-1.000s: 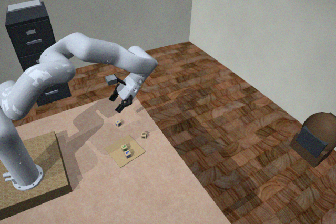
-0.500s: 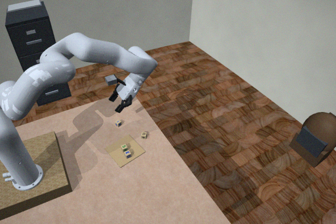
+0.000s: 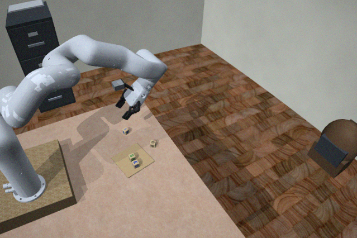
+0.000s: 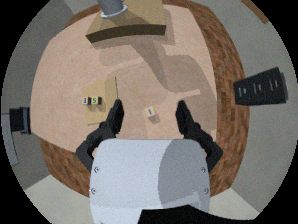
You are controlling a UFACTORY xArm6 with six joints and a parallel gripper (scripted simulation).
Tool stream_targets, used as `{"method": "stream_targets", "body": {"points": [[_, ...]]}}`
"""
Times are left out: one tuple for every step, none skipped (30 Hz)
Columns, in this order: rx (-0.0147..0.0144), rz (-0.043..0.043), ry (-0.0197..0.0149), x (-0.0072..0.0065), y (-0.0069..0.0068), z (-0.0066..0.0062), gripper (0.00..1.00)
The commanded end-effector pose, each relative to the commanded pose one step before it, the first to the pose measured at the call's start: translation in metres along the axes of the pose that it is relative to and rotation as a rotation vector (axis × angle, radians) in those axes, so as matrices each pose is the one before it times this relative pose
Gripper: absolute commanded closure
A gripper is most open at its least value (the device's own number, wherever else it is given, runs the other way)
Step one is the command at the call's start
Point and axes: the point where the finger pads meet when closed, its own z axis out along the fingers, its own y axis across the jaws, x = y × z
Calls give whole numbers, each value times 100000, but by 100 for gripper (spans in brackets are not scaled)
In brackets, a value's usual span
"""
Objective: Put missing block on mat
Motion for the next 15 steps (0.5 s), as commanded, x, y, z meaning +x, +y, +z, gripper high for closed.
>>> {"method": "stream_targets", "body": {"points": [[-89,-93,-461,48,32,-203,0],[0,0,0,0,0,0,0],[0,0,0,0,0,0,0],[0,0,0,0,0,0,0],[0,0,0,0,0,0,0],[0,0,0,0,0,0,0],[0,0,0,0,0,0,0],[0,0,0,0,0,0,0],[0,0,0,0,0,0,0],[0,0,0,0,0,0,0],[-483,458,-32,-59,-98,-50,0],[-2787,2646,-174,-341,-568,-294,0],[-5942,5657,-308,-744,-1212,-667,0],[-2182,2082,-91,-294,-428,-272,0],[-2251,2150,-82,-310,-437,-292,0]]}}
